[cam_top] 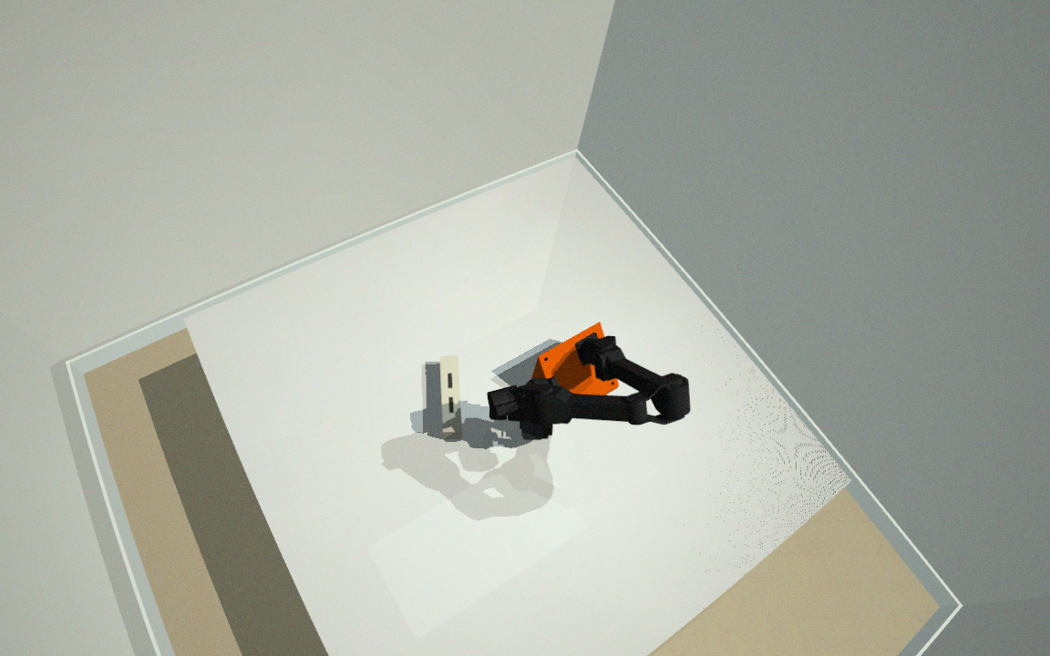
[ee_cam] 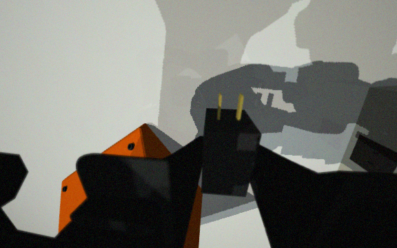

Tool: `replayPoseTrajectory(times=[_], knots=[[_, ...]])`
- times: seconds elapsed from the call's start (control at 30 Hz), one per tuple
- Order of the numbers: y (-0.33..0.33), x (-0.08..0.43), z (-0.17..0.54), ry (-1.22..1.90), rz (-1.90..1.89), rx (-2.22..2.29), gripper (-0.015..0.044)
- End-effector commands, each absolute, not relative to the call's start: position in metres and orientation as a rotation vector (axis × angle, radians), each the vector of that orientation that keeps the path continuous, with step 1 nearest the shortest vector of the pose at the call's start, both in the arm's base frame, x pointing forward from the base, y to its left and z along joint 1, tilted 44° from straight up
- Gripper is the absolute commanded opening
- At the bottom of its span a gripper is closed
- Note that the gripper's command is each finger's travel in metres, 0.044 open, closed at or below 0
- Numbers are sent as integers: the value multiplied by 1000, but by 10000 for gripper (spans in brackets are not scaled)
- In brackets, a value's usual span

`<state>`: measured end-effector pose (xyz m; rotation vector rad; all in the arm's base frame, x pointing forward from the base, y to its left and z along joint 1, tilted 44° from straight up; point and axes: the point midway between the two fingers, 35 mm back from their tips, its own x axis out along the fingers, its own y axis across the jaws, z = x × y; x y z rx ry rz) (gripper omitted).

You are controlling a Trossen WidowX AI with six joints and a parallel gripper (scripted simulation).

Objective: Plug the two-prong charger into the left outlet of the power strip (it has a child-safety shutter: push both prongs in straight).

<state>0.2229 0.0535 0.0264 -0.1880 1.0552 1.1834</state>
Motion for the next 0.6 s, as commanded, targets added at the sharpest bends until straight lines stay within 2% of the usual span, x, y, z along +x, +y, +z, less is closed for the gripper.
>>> replayPoseTrajectory(times=[0.0, 0.57], knots=[[52, 227, 24, 1088, 1148, -133, 0], [47, 235, 11, 1240, 996, 101, 0]])
